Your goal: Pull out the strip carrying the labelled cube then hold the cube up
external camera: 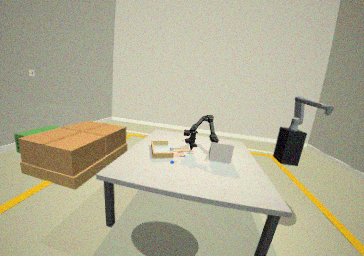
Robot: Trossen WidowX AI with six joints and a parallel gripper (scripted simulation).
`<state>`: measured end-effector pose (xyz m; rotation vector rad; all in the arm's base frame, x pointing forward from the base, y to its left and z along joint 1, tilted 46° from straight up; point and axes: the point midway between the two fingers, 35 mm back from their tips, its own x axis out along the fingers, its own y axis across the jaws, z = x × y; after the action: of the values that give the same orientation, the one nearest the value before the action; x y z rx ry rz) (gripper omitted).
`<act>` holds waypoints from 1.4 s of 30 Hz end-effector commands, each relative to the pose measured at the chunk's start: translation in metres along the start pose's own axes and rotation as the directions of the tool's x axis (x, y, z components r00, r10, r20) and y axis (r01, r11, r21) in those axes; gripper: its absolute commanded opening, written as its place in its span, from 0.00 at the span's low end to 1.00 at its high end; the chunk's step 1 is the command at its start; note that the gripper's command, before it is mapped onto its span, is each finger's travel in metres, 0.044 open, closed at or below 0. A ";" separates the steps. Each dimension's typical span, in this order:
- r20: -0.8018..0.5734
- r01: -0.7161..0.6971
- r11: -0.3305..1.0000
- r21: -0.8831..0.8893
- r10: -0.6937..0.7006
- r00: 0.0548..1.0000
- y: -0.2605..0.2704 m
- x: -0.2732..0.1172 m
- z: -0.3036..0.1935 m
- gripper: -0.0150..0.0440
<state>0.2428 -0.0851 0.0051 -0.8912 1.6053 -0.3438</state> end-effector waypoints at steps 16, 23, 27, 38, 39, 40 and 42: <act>-0.025 0.002 1.000 -0.004 -0.002 1.000 -0.001 0.004 -0.035 0.25; -0.025 0.002 1.000 -0.004 -0.002 1.000 -0.001 0.004 -0.042 0.25; -0.025 0.002 1.000 -0.004 -0.002 1.000 -0.001 0.004 -0.042 0.25; -0.024 0.000 1.000 -0.016 0.000 1.000 -0.001 -0.041 -0.031 0.30; -0.024 -0.001 0.998 -0.055 0.000 1.000 -0.001 -0.040 -0.026 0.34; -0.024 -0.002 0.994 -0.108 0.000 1.000 -0.002 -0.040 -0.018 0.39; -0.023 -0.004 0.987 -0.161 0.000 1.000 -0.003 -0.040 -0.007 0.48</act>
<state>0.2246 -0.0645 0.0399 -0.9609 1.6517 -0.2857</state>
